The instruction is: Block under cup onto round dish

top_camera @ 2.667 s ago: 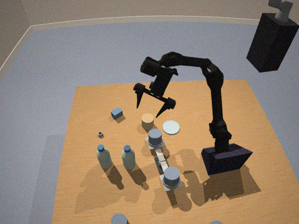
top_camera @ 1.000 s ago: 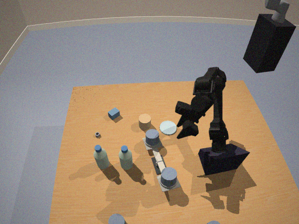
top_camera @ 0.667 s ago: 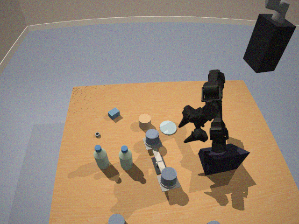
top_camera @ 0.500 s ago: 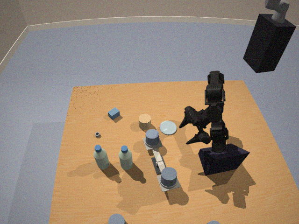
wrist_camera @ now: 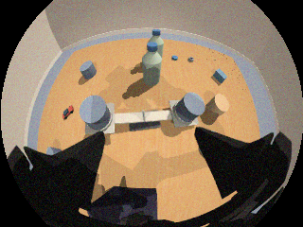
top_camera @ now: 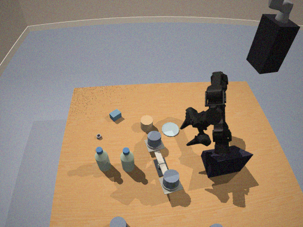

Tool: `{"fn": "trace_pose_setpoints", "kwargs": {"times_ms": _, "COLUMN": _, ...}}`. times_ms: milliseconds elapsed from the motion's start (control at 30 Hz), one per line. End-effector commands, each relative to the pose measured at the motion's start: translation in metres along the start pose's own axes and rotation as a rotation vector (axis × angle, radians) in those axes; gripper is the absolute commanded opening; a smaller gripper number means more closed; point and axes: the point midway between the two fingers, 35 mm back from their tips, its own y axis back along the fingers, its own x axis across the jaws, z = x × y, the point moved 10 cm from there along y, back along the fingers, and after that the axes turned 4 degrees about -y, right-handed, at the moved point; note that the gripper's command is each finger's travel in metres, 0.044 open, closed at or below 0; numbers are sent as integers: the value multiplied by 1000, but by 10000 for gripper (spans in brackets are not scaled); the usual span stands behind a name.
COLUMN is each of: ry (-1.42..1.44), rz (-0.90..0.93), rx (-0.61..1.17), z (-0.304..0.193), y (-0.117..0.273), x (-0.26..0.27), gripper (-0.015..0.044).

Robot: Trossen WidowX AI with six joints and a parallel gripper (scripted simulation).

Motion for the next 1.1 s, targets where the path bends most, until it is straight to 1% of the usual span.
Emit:
{"fn": "trace_pose_setpoints", "kwargs": {"times_ms": 0, "ry": -104, "rz": -15, "rx": 69, "z": 14, "y": -8, "x": -1, "gripper": 440}}
{"fn": "trace_pose_setpoints", "kwargs": {"times_ms": 100, "ry": -172, "rz": -15, "rx": 130, "z": 21, "y": -16, "x": -3, "gripper": 440}}
{"fn": "trace_pose_setpoints", "kwargs": {"times_ms": 300, "ry": -340, "rz": -72, "rx": 201, "z": 40, "y": -30, "x": -10, "gripper": 440}}
{"fn": "trace_pose_setpoints", "kwargs": {"times_ms": 667, "ry": -636, "rz": -189, "rx": 303, "z": 69, "y": -63, "x": -31, "gripper": 440}}
{"fn": "trace_pose_setpoints", "kwargs": {"times_ms": 1067, "ry": -961, "rz": -344, "rx": 410, "z": 91, "y": -107, "x": -61, "gripper": 440}}
